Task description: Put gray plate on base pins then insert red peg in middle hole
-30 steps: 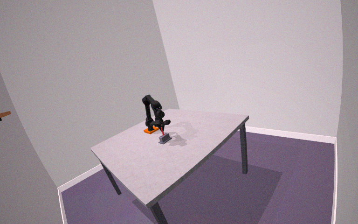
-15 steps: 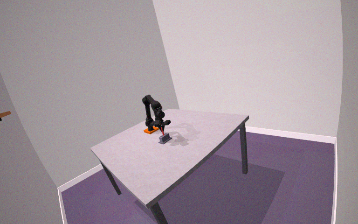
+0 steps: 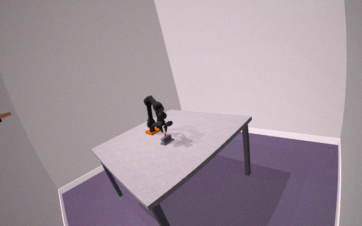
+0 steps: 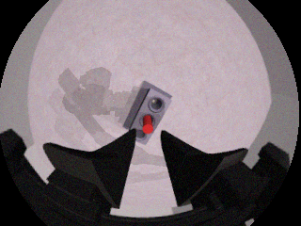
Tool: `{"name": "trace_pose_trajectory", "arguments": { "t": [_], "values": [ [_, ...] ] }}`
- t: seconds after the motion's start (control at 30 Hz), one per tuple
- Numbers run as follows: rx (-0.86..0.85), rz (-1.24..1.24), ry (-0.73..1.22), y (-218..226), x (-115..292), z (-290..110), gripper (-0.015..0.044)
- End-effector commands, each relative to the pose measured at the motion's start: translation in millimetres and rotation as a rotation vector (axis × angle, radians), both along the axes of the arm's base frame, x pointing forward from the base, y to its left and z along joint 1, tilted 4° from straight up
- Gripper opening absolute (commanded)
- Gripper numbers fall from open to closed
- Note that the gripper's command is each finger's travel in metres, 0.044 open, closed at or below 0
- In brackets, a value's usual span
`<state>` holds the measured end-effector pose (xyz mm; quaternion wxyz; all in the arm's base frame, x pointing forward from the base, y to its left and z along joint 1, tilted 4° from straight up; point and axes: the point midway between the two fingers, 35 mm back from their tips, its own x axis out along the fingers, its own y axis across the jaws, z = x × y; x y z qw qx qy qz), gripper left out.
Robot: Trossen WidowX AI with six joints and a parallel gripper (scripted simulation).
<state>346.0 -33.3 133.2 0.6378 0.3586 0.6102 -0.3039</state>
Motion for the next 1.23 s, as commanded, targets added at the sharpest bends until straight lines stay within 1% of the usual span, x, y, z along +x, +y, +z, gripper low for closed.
{"name": "trace_pose_trajectory", "arguments": {
  "t": [0.0,1.2],
  "values": [
    [0.001,-0.001,-0.001,0,0,1,0.015],
    [0.003,-0.003,-0.005,-7,-9,22,0.015]
  ]
}}
